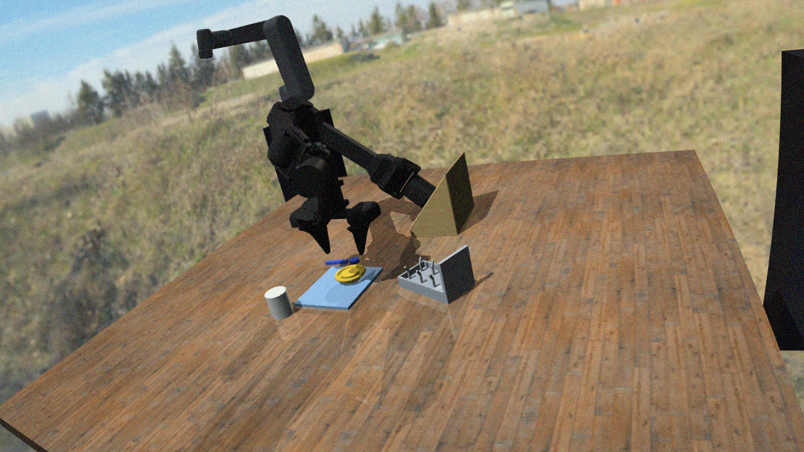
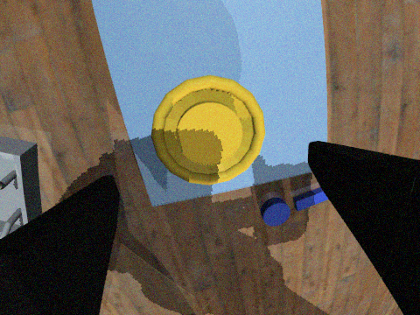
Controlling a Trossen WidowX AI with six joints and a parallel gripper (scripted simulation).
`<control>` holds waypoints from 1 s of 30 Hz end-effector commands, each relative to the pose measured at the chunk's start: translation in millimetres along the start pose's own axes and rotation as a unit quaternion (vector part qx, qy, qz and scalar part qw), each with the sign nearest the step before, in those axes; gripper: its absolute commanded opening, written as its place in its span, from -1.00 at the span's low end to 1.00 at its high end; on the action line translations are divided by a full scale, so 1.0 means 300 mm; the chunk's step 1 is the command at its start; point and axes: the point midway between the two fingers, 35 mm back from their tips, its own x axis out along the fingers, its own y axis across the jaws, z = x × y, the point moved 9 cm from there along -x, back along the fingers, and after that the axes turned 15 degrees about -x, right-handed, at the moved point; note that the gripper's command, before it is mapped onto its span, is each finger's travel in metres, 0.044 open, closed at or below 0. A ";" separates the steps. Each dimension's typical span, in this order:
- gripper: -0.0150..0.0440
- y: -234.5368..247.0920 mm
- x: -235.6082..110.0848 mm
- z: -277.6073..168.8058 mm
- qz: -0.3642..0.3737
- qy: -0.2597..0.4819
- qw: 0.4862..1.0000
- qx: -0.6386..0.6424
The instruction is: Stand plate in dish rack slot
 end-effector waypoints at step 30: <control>0.86 -0.007 0.180 -0.005 -0.003 0.002 1.000 -0.003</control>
